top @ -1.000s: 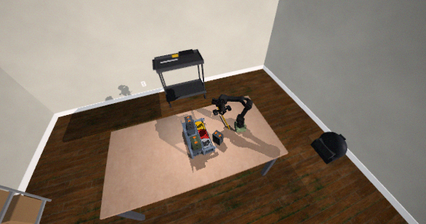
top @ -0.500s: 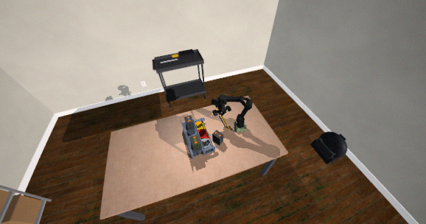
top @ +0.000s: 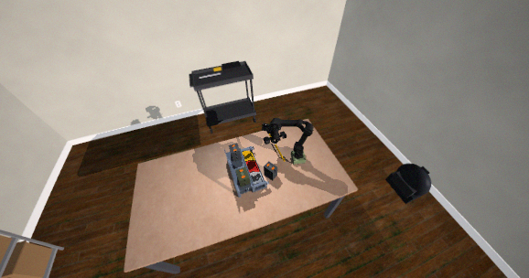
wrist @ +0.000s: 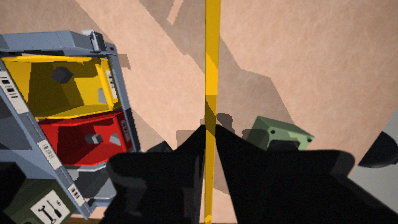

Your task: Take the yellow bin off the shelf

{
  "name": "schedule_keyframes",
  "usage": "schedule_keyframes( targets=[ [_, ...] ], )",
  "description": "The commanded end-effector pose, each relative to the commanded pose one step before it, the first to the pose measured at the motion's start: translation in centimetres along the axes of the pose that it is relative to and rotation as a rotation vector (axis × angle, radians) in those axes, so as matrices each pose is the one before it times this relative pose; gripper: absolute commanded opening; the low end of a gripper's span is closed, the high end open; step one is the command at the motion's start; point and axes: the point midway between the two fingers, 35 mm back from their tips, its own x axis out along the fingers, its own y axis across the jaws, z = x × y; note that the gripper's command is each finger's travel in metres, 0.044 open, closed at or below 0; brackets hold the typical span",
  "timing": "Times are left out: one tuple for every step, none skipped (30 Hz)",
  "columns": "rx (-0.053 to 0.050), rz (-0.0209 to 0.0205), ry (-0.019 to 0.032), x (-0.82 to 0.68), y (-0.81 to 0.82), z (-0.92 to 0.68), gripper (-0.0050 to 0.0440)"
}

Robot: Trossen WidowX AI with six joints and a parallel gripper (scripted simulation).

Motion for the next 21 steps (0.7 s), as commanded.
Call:
schedule_keyframes(
  targets=[
    [0.0051,0.02102,-0.02005,-0.625,0.315,0.239,0.0],
    [-0.0049,-0.00276,0.00521,0.1,-0.051,-0.118,0.0],
    [0.0012,0.00081,-0.00125,-0.022,0.086,0.011,0.0],
    [0.0012,0.00081,-0.00125,-0.022,0.086,0.011,0.0],
    [0.0012,0.00081,-0.00125,-0.022,0.086,0.011,0.0],
    [0.0012,0.00081,-0.00125,-0.022,0.086,0.011,0.0],
    [0.0,0.0,0.0,0.0,0.0,0.0,0.0],
    [0.0,0.0,0.0,0.0,0.0,0.0,0.0],
    [0.0,0.0,0.0,0.0,0.0,0.0,0.0],
    [0.0,0.0,0.0,0.0,0.0,0.0,0.0],
    [0.0,0.0,0.0,0.0,0.0,0.0,0.0],
    [0.0,0.0,0.0,0.0,0.0,0.0,0.0],
    [0.0,0.0,0.0,0.0,0.0,0.0,0.0],
    [0.0,0.0,0.0,0.0,0.0,0.0,0.0],
    [0.0,0.0,0.0,0.0,0.0,0.0,0.0],
    [0.0,0.0,0.0,0.0,0.0,0.0,0.0],
    [0.0,0.0,0.0,0.0,0.0,0.0,0.0],
    [0.0,0.0,0.0,0.0,0.0,0.0,0.0],
    [-0.0049,-0.00281,0.00469,0.507,-0.124,-0.121,0.0],
    [0.0012,0.00076,-0.00114,0.4,0.009,0.0,0.0],
    [0.0012,0.00076,-0.00114,0.4,0.009,-0.001,0.0]
  ],
)
